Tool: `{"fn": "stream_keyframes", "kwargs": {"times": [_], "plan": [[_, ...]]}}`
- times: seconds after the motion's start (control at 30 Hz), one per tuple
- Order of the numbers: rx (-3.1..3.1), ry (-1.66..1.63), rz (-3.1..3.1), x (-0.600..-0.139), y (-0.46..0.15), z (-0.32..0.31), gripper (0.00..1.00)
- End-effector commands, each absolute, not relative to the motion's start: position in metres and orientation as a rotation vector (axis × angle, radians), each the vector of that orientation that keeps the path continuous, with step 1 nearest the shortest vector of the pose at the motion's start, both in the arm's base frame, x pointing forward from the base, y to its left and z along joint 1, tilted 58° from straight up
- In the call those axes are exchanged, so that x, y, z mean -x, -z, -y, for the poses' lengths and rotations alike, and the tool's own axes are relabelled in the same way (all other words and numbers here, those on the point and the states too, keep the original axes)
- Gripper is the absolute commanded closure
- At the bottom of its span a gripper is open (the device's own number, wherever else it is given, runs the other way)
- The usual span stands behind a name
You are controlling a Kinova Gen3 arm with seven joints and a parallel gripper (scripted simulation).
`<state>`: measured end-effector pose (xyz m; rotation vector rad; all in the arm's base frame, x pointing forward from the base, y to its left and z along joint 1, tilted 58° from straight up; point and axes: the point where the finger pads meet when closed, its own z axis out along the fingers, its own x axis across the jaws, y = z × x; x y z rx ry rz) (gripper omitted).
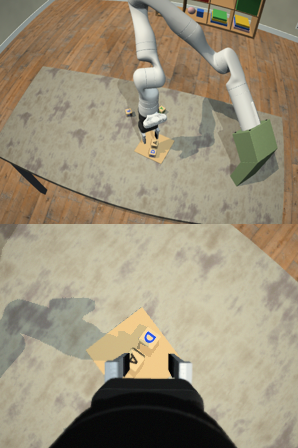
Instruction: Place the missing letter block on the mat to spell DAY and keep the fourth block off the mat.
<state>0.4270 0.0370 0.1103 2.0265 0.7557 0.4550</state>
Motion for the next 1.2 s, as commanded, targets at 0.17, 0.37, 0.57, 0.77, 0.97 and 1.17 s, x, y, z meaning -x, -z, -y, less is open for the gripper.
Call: {"fn": "stream_keyframes", "kwargs": {"times": [0.17,0.37,0.57,0.77,0.97,1.17], "plan": [[-2.027,-0.456,-0.757,-0.427,-0.11,-0.038,0.0],[-2.024,-0.46,-0.755,-0.424,-0.13,-0.016,0.0],[-2.023,-0.461,-0.753,-0.42,-0.141,-0.001,0.0],[-2.023,-0.461,-0.753,-0.42,-0.141,-0.001,0.0],[-2.023,-0.461,-0.753,-0.42,-0.141,-0.001,0.0],[-2.023,-0.461,-0.753,-0.42,-0.141,-0.001,0.0]]}}
